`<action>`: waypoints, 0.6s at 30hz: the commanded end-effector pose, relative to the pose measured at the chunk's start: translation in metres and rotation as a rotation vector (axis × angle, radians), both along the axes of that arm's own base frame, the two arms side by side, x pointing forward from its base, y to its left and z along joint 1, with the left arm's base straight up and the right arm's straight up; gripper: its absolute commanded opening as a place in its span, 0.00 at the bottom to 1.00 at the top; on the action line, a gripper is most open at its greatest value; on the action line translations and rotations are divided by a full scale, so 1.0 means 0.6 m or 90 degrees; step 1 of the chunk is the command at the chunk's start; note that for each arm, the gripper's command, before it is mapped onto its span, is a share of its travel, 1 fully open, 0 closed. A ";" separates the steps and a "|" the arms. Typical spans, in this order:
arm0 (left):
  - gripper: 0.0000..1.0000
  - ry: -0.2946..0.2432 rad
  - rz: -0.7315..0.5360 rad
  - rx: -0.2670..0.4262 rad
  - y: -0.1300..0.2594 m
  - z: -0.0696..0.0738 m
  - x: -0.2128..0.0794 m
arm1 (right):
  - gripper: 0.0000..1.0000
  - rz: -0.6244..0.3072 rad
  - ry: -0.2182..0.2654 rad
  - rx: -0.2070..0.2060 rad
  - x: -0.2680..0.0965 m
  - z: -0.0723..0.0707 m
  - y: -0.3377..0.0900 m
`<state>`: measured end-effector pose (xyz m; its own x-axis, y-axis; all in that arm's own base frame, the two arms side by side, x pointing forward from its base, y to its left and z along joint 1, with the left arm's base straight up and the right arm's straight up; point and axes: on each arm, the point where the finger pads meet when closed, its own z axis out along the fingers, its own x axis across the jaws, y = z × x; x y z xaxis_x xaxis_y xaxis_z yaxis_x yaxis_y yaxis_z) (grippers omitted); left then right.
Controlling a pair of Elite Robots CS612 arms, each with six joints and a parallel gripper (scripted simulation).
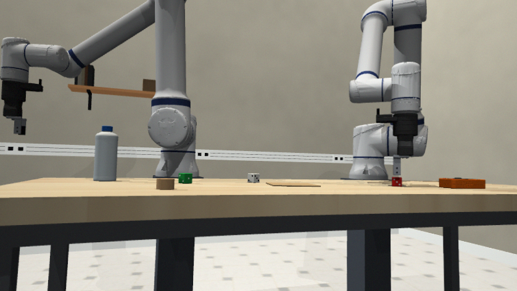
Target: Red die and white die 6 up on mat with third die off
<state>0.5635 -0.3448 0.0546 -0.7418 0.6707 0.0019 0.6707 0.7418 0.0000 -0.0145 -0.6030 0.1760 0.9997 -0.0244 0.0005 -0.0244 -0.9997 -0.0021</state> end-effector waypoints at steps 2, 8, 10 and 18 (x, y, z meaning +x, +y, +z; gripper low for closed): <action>0.87 -0.001 0.000 -0.001 -0.001 0.002 0.001 | 1.00 0.000 0.000 -0.001 0.000 0.002 -0.001; 0.87 -0.001 0.000 -0.001 -0.001 0.002 0.001 | 1.00 0.000 0.000 -0.001 0.000 0.002 -0.001; 0.87 -0.001 0.000 -0.001 -0.001 0.001 0.001 | 1.00 0.000 0.000 -0.001 0.000 0.002 -0.001; 0.87 -0.001 0.000 -0.001 -0.001 -0.011 0.001 | 1.00 0.000 0.000 -0.001 0.000 0.002 -0.001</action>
<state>0.5637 -0.3450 0.0508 -0.7418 0.6707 0.0018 0.6707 0.7418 0.0000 -0.0145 -0.6030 0.1760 0.9997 -0.0244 0.0005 -0.0244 -0.9997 -0.0021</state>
